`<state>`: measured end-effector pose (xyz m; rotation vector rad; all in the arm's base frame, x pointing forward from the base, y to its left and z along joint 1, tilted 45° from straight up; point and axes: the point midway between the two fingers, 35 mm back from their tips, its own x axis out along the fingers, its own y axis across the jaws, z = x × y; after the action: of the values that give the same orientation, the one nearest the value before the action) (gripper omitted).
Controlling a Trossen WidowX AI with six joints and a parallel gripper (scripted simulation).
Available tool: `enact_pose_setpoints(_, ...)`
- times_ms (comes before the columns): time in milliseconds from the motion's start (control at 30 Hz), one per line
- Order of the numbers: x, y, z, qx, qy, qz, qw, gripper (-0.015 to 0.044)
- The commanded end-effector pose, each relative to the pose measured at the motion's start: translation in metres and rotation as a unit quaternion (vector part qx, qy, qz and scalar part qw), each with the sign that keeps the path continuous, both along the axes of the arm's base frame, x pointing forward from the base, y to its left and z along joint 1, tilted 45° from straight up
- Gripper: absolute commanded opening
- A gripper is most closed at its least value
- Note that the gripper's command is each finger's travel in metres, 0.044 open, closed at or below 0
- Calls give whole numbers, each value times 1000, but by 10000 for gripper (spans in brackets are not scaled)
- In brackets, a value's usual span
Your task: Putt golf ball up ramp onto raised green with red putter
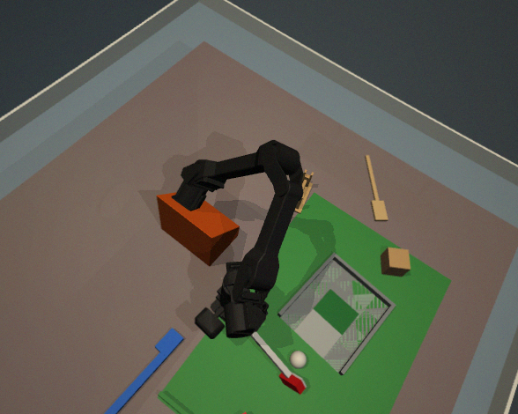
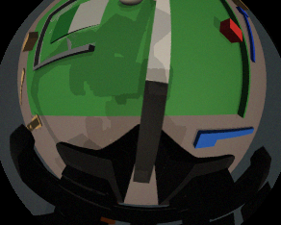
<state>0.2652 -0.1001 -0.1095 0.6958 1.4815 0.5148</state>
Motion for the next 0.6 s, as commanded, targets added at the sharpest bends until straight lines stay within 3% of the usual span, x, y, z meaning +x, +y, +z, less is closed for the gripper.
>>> enact_pose_setpoints(0, -2, 10, 11, 1, -1, -10, 1000, 0)
enact_pose_setpoints(567, -6, -32, 54, -1, 0, -10, 1000, 0)
